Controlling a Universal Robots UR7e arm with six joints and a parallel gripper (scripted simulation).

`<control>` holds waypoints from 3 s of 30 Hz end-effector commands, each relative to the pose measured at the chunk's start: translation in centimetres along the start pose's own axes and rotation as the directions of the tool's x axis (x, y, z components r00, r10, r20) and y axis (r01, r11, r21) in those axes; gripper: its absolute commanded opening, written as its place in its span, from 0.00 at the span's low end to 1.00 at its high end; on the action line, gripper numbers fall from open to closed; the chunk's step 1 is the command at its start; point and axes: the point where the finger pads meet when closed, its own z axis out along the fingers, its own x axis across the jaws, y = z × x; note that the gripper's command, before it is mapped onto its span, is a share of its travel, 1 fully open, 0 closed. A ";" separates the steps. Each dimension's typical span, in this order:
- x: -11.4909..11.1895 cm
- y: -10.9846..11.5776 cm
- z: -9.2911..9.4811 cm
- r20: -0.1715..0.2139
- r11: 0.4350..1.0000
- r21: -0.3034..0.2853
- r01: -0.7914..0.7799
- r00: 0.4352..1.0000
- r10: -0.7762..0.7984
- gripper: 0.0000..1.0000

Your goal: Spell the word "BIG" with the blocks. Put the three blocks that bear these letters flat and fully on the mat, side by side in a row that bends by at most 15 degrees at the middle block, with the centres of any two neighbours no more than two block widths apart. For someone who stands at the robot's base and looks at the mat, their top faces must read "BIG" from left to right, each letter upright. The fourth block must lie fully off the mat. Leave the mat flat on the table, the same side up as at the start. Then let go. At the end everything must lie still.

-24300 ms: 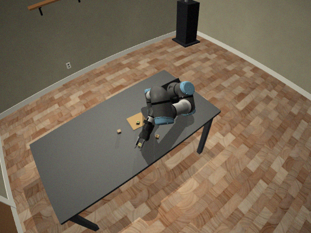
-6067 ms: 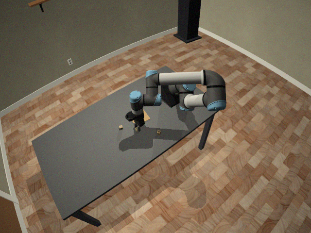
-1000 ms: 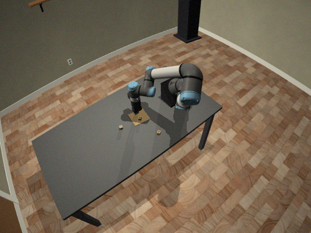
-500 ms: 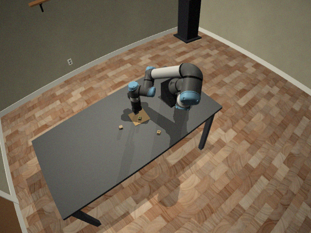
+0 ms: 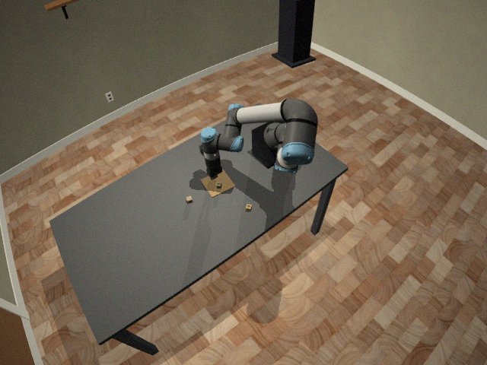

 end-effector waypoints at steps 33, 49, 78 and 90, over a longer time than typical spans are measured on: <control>0.2 0.1 0.4 -0.002 1.000 -0.002 -0.001 1.000 0.001 0.49; 0.1 0.1 0.5 -0.001 1.000 -0.001 0.000 1.000 0.000 0.49; 0.1 0.1 0.5 -0.001 1.000 -0.001 0.000 1.000 0.000 0.49; 0.1 0.1 0.5 -0.001 1.000 -0.001 0.000 1.000 0.000 0.67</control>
